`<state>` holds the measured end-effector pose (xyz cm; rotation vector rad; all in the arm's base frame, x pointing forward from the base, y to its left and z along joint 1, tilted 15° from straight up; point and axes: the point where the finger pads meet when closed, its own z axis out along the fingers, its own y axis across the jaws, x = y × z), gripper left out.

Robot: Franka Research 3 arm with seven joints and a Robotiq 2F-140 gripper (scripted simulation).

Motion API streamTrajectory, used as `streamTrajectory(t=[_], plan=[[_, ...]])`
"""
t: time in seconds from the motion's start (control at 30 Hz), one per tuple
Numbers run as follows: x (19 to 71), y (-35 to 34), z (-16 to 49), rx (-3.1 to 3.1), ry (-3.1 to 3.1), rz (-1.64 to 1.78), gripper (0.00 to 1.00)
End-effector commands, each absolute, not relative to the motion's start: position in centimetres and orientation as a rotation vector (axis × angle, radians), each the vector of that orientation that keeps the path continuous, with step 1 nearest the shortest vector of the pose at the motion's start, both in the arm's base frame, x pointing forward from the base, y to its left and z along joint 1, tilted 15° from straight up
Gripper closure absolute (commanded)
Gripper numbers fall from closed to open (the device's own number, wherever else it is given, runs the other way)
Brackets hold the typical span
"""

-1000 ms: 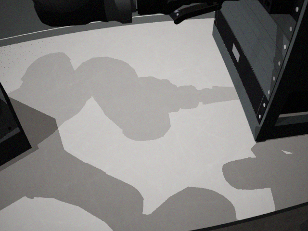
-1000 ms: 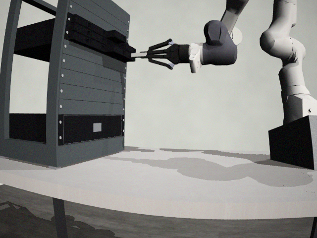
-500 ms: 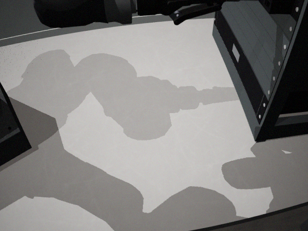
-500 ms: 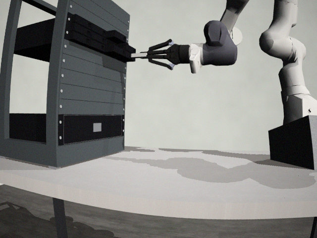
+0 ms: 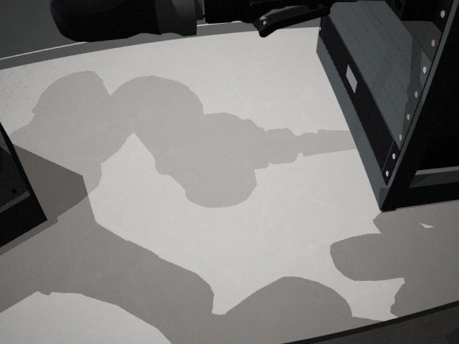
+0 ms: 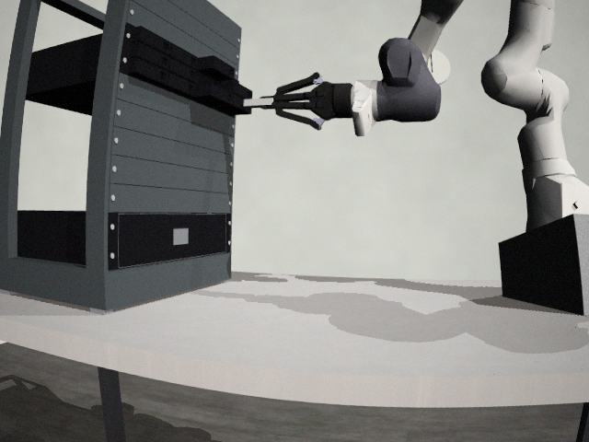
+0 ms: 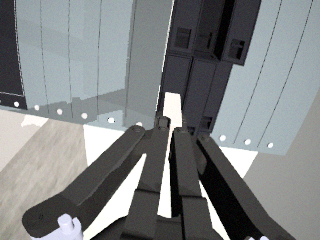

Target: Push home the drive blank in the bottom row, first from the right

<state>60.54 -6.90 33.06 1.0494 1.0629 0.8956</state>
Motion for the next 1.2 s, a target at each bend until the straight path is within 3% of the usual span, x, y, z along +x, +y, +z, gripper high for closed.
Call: streamTrajectory(t=[0.0, 1.17], plan=[[60.59, -6.90, 32.98, 1.062, 1.063, 0.914, 1.00], [61.59, -7.16, 33.13, 1.062, 1.063, 0.914, 1.00]])
